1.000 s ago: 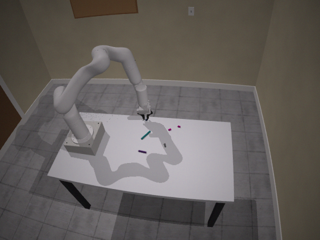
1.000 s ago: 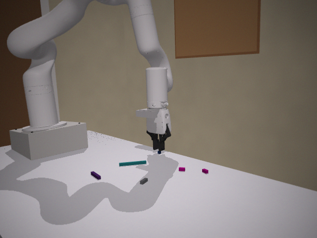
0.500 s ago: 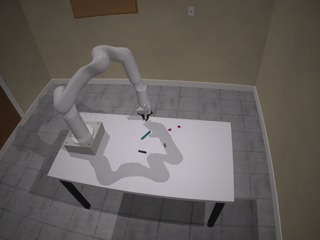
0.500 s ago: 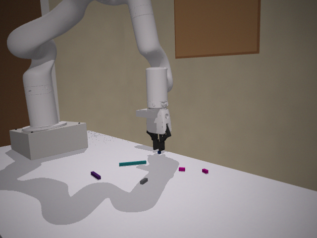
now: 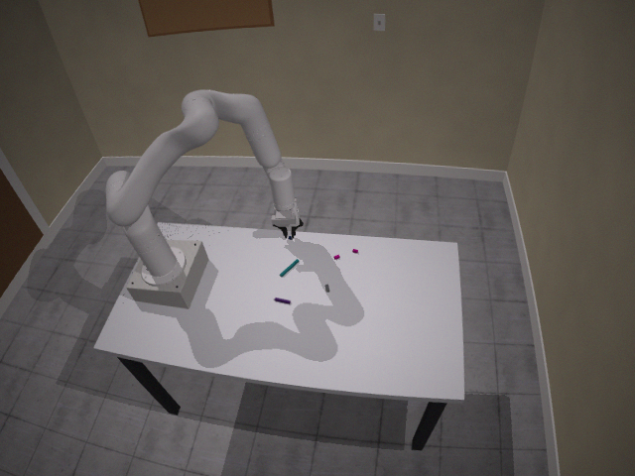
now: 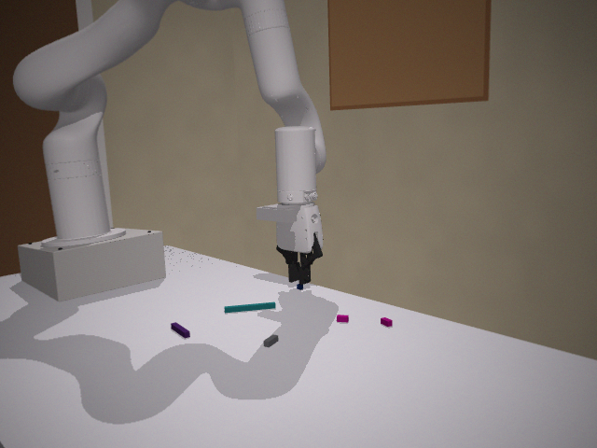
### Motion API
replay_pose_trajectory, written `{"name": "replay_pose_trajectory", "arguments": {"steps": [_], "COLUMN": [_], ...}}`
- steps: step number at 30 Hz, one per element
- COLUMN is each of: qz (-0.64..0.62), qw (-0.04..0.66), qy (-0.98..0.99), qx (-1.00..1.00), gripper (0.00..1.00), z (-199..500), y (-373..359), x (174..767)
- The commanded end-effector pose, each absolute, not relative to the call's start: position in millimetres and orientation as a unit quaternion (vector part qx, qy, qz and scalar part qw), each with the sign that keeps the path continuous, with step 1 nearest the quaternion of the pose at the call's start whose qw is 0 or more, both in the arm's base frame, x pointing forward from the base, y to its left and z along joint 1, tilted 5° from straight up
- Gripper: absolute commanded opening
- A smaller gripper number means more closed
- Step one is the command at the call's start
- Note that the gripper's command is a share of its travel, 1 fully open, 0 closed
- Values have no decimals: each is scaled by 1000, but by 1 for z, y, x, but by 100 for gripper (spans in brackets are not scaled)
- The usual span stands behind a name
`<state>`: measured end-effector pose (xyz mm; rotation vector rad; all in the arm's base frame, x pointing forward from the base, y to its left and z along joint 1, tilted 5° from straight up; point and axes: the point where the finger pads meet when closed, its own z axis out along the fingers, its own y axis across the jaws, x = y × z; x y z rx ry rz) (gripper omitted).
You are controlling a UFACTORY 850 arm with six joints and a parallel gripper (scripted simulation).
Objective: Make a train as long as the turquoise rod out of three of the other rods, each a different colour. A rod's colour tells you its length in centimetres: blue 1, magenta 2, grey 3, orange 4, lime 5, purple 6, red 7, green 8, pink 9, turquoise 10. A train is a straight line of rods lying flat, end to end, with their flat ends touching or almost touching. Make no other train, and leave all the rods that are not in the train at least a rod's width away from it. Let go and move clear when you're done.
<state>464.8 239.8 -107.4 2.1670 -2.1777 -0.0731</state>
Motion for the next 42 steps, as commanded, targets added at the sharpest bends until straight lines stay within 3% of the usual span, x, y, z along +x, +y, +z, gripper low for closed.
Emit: {"name": "replay_pose_trajectory", "arguments": {"steps": [1,42], "qz": [-23,-23], "qw": [33,33], "qy": [-708,-708], "qx": [705,705], "gripper": [24,24], "z": [-107,-112], "y": [240,240], "x": [466,465]}}
